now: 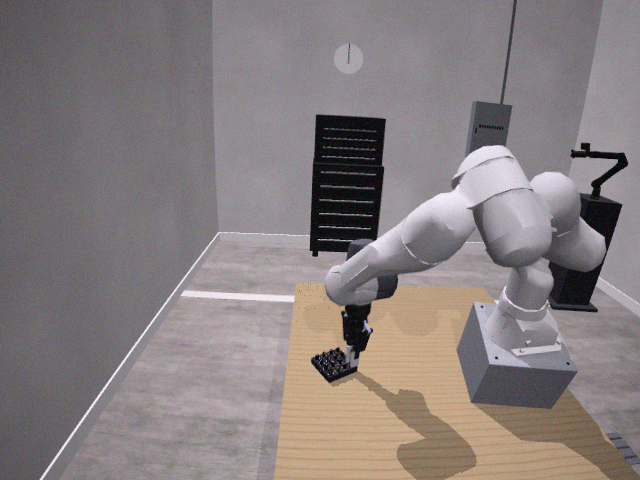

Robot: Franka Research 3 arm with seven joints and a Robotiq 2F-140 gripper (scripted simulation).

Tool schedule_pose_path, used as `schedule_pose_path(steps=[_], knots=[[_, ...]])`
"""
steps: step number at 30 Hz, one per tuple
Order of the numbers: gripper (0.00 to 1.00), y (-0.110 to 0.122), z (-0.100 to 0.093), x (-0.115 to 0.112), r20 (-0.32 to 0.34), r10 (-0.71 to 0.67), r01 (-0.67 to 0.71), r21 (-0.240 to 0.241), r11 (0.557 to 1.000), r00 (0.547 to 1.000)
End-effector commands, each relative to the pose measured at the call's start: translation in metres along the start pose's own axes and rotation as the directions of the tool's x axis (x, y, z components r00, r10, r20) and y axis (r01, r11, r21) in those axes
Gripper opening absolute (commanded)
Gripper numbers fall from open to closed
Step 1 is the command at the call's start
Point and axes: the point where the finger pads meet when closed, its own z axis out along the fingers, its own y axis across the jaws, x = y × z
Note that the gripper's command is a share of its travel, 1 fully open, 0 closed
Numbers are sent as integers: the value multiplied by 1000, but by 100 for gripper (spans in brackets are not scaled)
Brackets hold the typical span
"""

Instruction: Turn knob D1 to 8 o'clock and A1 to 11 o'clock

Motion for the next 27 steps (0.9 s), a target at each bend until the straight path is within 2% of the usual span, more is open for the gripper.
schedule_pose_path(steps=[1, 9, 10, 27], knots=[[12, -1, 0, 0, 1, -3, 3, 2, 1000, 1000], [12, -1, 0, 0, 1, -3, 3, 2, 1000, 1000], [5, -1, 0, 0, 1, -3, 3, 2, 1000, 1000], [5, -1, 0, 0, 1, -3, 3, 2, 1000, 1000]])
